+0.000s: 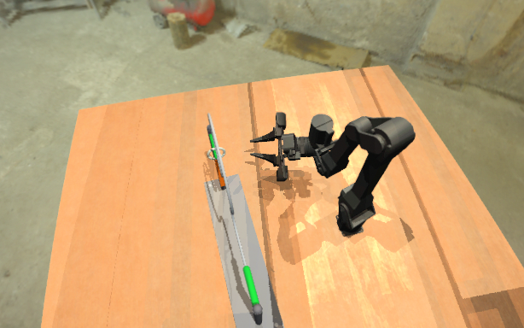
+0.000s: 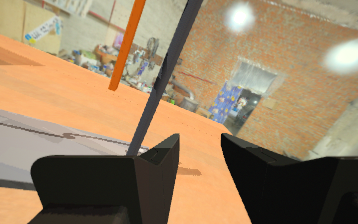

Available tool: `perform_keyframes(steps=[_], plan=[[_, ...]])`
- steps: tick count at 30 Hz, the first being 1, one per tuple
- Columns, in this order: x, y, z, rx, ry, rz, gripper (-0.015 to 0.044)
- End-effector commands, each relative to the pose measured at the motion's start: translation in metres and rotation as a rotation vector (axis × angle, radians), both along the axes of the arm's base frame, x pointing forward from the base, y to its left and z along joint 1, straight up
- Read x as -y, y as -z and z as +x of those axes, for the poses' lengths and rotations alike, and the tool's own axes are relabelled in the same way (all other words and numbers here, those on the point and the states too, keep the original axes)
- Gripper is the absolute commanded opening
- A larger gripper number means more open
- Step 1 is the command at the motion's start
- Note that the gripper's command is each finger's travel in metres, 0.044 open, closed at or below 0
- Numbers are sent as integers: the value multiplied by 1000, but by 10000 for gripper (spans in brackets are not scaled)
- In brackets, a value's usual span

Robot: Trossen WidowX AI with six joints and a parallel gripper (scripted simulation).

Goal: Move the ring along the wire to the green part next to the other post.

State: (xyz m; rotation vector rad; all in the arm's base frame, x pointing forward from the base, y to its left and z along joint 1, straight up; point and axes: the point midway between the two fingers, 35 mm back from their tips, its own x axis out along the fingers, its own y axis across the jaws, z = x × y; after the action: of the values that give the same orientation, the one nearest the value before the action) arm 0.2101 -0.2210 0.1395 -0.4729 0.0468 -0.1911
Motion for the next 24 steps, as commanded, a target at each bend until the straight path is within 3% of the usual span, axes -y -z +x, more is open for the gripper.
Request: perform_keyframes(steps=[1, 6, 15, 24], plan=[[-48, 34, -1, -16, -146, 208, 160], [-79, 48, -6, -25, -239, 330, 160], [-80, 48, -6, -25, -242, 335, 160], [-79, 16, 32, 9, -259, 422, 160]])
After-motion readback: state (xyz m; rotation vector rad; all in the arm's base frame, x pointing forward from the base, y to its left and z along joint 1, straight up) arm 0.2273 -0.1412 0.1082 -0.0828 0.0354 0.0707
